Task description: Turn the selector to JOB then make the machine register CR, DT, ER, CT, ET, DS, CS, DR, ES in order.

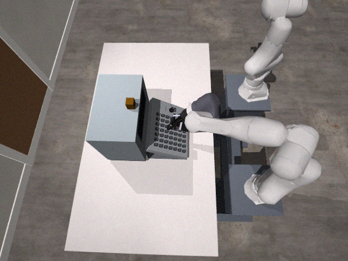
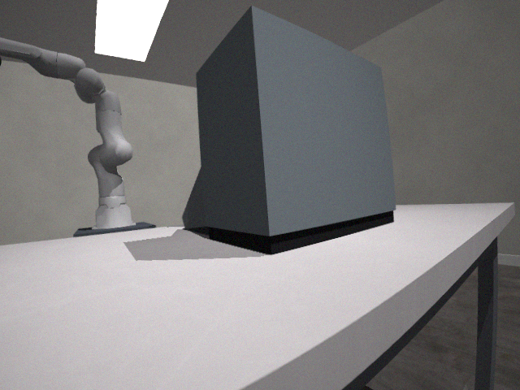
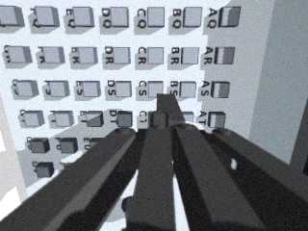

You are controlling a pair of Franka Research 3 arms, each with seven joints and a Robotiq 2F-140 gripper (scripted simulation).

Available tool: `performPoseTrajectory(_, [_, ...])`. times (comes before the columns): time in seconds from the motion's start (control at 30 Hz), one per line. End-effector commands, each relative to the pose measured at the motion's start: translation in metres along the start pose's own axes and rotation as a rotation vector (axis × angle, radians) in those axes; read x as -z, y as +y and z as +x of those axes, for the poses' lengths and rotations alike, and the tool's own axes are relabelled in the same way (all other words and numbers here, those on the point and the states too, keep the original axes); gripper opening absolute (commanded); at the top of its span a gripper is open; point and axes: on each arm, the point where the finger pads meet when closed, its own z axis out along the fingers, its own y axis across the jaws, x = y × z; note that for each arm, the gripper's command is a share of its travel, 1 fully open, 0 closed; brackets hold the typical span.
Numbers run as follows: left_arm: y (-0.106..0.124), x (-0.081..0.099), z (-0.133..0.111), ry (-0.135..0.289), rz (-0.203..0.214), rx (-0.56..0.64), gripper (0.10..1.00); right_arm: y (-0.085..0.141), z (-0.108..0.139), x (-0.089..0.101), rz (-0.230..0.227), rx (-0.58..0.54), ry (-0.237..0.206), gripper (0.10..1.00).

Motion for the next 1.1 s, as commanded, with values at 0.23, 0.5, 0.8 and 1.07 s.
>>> performPoseTrajectory(0.23, [-0.009,0.001,0.011,-0.009,-0.011,0.014,0.099,0.002,0.0,0.0,-0.002,0.004,-0.001,1.0])
performPoseTrajectory(0.5, [-0.009,-0.007,0.011,-0.009,-0.011,0.014,0.099,0.002,0.0,0.0,-0.002,0.004,-0.001,1.0])
performPoseTrajectory(0.8, [-0.009,-0.018,0.011,-0.009,-0.011,0.014,0.099,0.002,0.0,0.0,-0.002,0.004,-0.001,1.0])
performPoseTrajectory(1.07, [-0.009,-0.021,0.011,-0.009,-0.011,0.014,0.099,0.002,0.0,0.0,-0.002,0.004,-0.001,1.0])
